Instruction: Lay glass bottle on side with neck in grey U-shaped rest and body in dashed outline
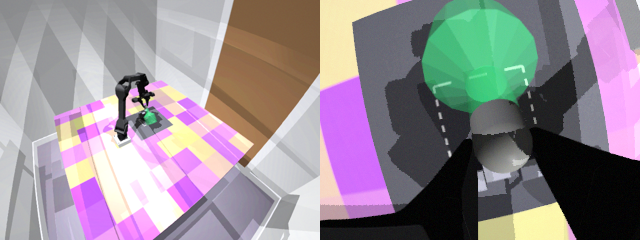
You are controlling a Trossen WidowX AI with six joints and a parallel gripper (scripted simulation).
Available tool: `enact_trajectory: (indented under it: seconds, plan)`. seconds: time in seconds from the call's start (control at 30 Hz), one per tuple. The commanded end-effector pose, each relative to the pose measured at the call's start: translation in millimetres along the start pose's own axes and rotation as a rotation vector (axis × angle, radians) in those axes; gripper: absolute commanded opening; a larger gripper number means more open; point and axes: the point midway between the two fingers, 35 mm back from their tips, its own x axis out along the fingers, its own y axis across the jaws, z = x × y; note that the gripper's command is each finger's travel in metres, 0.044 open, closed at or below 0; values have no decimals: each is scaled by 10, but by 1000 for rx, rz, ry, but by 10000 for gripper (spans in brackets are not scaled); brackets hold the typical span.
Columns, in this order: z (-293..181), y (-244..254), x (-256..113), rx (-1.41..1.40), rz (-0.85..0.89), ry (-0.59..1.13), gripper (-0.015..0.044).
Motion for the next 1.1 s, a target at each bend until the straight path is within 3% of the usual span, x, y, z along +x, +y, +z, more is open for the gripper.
enact_trajectory:
  seconds: [0.0,1.07]
  plan:
    - [-90,-2,13,0,-3,6,127]
    - [-514,-44,109,-6,15,-16,127]
